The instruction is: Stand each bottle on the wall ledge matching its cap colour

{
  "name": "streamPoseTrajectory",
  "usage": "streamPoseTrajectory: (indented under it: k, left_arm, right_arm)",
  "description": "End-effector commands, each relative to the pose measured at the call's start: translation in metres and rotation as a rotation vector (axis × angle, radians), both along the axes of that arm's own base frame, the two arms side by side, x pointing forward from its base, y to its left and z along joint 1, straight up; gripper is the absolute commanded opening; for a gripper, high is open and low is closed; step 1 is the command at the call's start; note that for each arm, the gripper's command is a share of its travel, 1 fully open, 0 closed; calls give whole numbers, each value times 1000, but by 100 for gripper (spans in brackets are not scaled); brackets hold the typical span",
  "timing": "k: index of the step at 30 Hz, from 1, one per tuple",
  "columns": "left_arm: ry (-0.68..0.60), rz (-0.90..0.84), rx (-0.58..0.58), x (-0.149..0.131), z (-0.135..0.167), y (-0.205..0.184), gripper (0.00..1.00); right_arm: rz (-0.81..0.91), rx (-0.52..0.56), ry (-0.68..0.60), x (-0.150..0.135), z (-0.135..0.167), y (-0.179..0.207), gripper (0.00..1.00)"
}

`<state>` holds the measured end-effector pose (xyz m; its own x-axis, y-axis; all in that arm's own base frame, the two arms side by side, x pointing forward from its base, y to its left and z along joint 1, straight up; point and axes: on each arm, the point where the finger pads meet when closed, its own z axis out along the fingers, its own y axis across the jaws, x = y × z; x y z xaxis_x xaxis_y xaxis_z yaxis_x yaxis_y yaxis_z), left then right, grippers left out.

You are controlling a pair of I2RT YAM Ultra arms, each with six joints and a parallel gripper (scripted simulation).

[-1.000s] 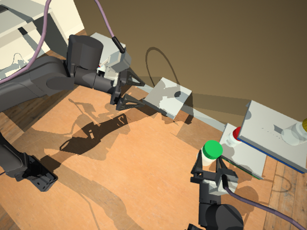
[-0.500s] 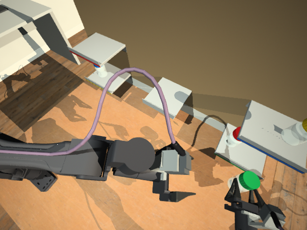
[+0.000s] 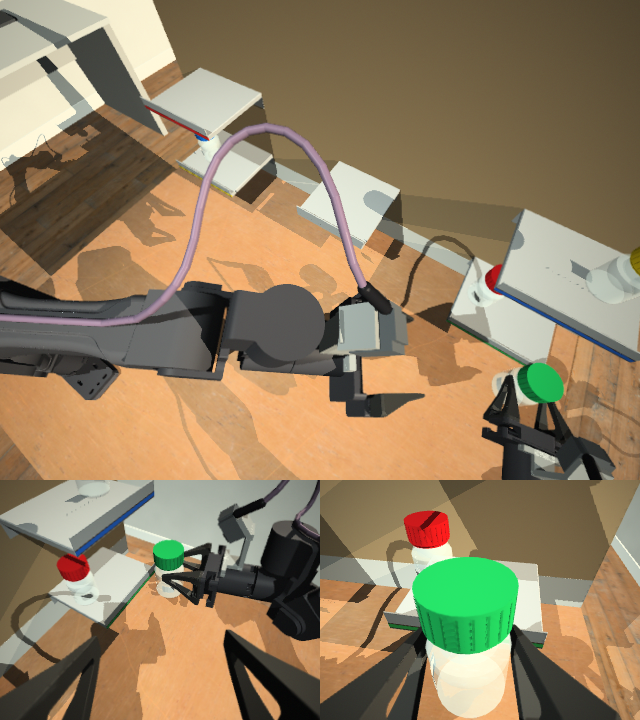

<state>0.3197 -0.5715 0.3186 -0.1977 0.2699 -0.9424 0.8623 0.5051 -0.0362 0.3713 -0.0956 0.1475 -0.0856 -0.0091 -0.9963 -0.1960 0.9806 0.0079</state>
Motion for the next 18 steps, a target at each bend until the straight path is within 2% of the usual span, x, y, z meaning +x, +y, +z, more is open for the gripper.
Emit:
streamPoseTrajectory:
  k: [1,8,18]
  left_arm:
    - [-2,26,-14,6,11,5,89]
    - [-2,26,-14,6,11,5,89]
    - [-8,26,-24,6,15,5,89]
  right_arm:
    - [-138,-30,-89,-1,23,-3,52]
    - [-297,-1,-95,-10,19,19,52]
    - [-311,2,-101,-11,20,41,52]
